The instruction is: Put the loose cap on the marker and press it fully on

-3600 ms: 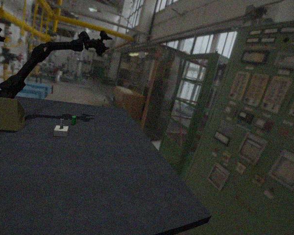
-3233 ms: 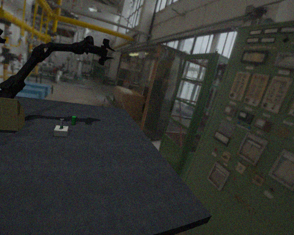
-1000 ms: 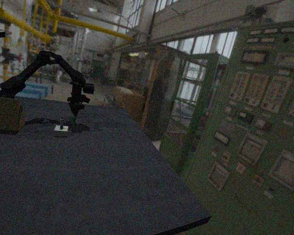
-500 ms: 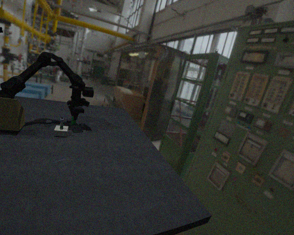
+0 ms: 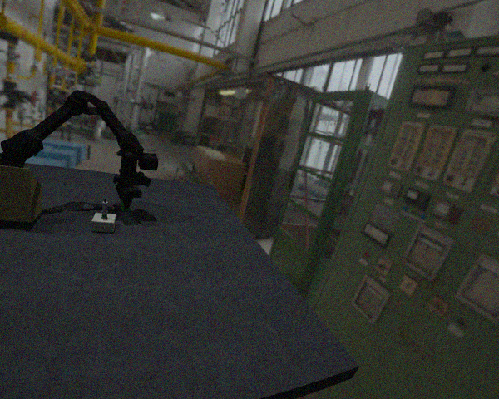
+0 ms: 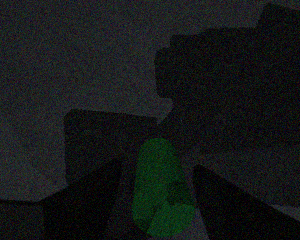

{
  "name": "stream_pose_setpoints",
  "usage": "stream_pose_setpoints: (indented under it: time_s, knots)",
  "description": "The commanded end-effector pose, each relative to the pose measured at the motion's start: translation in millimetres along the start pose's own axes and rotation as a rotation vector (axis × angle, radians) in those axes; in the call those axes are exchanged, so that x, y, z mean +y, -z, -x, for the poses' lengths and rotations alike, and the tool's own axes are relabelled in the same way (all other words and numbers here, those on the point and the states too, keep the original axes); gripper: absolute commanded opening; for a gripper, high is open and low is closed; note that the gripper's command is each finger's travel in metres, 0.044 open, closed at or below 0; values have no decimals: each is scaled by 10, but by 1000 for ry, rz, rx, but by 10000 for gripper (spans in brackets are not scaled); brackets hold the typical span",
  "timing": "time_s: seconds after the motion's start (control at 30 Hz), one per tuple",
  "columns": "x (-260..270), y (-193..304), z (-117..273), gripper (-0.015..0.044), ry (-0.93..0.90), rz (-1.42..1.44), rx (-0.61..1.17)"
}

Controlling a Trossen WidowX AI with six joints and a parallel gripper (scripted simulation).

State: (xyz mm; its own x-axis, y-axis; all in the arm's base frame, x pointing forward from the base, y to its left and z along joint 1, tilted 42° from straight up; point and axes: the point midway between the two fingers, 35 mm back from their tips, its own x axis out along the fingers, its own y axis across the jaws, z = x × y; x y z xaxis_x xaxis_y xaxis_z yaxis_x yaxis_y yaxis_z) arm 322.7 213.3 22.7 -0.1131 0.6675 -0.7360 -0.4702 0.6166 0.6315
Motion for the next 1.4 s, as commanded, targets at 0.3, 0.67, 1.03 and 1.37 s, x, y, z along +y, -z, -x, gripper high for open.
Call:
stream_pose_setpoints:
  time_s: [0.3, 0.67, 1.03, 1.37]
  knots:
    - [-3, 0, -12, 81, 2, -3, -1]
    - [-10, -5, 186, 0, 3, 7, -7]
    - [-10, -4, 516, 0, 5, -1, -1]
    - [-180, 78, 658, 0, 15, -4, 1]
